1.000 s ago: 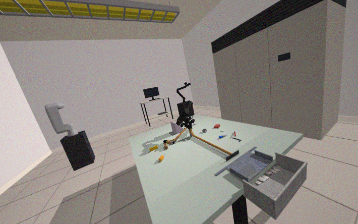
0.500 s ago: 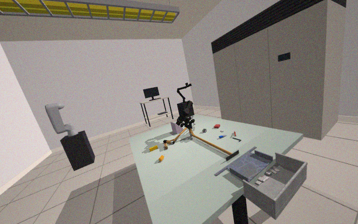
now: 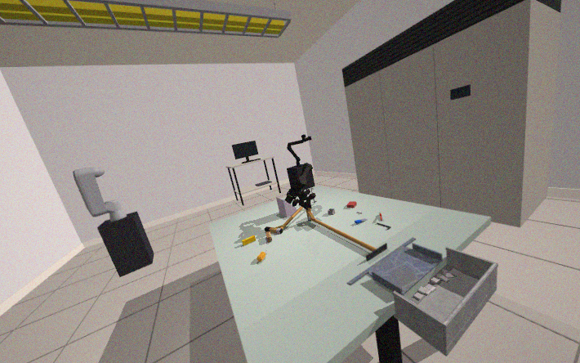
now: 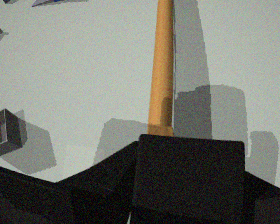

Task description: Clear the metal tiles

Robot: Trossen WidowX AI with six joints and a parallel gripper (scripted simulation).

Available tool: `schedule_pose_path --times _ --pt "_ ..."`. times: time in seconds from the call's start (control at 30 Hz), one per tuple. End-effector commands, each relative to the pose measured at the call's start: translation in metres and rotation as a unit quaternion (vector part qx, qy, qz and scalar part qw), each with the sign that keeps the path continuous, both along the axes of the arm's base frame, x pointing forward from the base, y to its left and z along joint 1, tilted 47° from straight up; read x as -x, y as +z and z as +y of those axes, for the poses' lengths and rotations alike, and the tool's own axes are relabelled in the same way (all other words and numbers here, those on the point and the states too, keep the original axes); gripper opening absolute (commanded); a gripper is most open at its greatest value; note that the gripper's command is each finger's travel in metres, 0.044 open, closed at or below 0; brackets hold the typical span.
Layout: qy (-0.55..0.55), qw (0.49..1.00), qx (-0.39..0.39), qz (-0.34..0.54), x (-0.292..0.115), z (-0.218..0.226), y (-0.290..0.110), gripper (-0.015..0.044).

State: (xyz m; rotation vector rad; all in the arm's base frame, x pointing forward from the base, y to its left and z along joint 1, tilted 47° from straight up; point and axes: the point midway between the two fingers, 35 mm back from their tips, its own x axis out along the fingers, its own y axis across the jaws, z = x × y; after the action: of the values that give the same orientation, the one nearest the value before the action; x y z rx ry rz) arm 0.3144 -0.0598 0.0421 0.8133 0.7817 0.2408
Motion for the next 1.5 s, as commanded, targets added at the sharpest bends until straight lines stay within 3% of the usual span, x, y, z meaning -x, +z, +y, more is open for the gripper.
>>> schedule_pose_path --times 0.0,1.03,1.47 --pt "0.000 1.000 0.000 0.000 0.0000 -0.0002 0.0001 0.0000" --pt "0.005 1.000 0.001 0.000 0.0040 -0.0015 -0.0058 0.0000" --pt "0.005 1.000 0.001 0.002 0.0039 0.0003 -0.0046 0.0341"
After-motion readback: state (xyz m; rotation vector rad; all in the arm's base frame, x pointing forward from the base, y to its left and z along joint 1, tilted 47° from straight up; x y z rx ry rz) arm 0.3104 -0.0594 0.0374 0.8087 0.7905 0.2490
